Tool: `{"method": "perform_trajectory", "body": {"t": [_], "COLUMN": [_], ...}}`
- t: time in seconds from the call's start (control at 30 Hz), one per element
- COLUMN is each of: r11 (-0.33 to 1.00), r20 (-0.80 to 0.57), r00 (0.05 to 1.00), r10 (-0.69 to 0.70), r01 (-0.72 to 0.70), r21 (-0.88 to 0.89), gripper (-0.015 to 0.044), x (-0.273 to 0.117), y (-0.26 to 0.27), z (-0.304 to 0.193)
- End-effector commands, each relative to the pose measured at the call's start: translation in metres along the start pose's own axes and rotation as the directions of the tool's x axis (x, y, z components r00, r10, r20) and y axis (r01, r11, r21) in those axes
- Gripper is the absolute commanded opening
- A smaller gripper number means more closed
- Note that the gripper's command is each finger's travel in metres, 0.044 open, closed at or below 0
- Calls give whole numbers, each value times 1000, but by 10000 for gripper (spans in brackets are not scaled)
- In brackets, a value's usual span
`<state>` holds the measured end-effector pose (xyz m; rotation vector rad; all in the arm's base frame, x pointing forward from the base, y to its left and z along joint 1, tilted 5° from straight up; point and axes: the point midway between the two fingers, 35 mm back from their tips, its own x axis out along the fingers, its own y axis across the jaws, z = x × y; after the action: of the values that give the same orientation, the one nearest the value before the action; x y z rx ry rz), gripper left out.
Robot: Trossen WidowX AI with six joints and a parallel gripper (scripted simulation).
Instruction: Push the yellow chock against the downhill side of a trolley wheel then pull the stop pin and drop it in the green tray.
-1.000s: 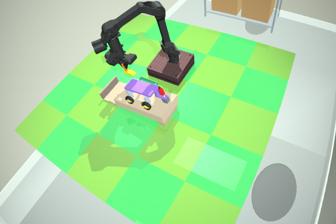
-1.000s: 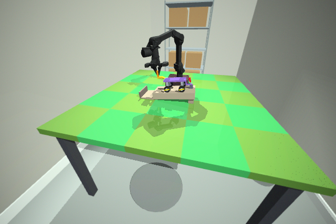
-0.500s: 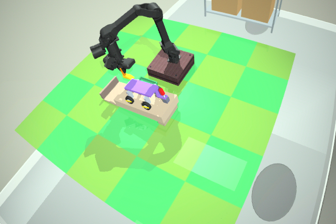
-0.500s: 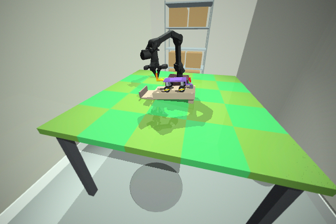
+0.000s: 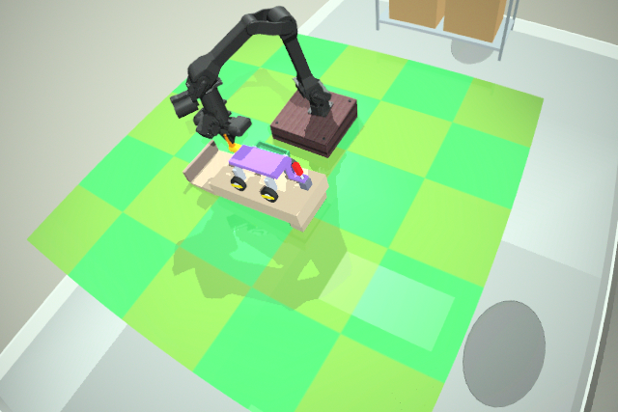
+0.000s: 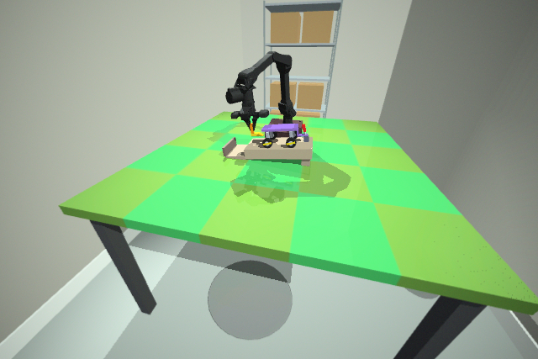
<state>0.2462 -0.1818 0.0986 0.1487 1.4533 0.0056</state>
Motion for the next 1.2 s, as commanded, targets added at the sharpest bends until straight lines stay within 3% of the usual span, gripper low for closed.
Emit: {"method": "perform_trajectory", "body": {"t": [0.0,1.17], "r11": [1000,1000], "r20": [-6,-5], "r00": [1000,1000], "r10": [9,11], "r01": [-9,-11], "r21": [5,5], "gripper": [0,0], "x": [12,16], "y": [2,25], "z": [-1,1]}}
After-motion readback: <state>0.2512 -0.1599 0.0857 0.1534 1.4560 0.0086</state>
